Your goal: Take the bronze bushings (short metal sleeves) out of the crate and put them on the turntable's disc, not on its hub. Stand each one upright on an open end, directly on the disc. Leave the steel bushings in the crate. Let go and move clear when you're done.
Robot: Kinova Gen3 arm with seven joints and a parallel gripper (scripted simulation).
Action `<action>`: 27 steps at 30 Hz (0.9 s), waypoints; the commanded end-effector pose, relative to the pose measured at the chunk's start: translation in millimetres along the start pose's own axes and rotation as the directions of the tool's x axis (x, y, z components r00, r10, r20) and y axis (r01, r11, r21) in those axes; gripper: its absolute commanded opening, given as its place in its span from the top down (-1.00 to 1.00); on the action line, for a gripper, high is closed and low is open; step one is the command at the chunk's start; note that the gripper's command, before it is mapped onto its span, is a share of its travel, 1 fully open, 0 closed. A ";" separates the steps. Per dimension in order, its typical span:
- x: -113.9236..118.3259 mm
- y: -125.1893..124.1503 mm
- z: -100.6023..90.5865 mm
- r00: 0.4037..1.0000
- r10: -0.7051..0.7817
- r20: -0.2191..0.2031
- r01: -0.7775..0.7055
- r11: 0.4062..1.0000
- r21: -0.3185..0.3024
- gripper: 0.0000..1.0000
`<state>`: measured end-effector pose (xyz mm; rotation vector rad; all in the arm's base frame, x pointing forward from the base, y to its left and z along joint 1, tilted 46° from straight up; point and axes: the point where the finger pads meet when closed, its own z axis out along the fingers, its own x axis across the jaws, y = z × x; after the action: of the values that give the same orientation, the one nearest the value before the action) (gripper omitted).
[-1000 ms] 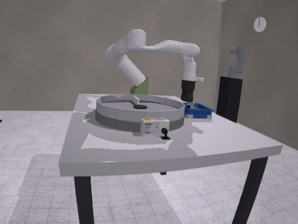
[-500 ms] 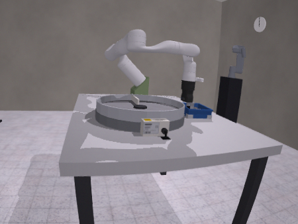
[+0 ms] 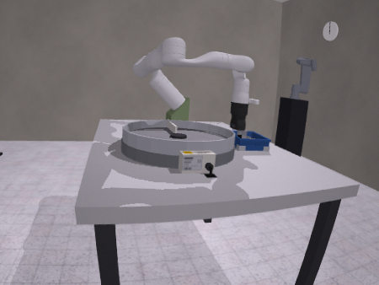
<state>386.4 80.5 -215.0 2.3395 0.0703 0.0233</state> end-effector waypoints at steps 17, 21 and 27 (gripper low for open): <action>-0.3 -0.3 2.2 1.000 0.003 -0.001 -0.003 1.000 0.002 1.00; -0.3 -0.3 2.2 1.000 0.003 -0.001 -0.003 1.000 0.002 1.00; -0.3 -0.3 2.2 1.000 0.003 -0.001 -0.003 1.000 0.002 1.00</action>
<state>386.4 80.5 -215.0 2.3395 0.0703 0.0233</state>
